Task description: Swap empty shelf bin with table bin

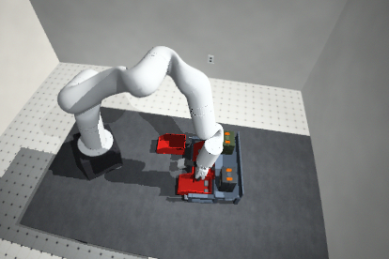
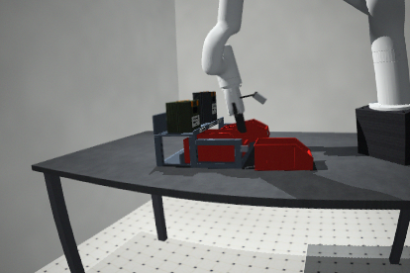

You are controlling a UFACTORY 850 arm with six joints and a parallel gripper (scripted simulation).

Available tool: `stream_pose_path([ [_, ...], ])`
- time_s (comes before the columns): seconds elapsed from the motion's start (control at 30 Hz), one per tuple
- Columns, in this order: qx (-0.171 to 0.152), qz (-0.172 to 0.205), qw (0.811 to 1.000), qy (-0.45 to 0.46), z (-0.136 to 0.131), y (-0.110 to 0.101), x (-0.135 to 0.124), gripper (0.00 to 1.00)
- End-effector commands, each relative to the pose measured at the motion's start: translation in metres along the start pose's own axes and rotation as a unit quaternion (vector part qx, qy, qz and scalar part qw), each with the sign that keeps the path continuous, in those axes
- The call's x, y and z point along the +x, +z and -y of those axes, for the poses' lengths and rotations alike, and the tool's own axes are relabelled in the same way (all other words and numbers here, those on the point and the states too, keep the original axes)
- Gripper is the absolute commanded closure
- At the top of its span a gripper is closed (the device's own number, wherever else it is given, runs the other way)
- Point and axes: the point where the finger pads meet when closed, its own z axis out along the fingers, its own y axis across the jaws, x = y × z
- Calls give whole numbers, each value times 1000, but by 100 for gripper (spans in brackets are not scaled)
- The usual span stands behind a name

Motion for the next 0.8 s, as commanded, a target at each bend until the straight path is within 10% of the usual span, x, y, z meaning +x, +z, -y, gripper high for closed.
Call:
stream_pose_path([
  [0.0,0,3,1000,0,0,-1,-3,100],
  [0.77,0,13,1000,0,0,-2,-12,100],
])
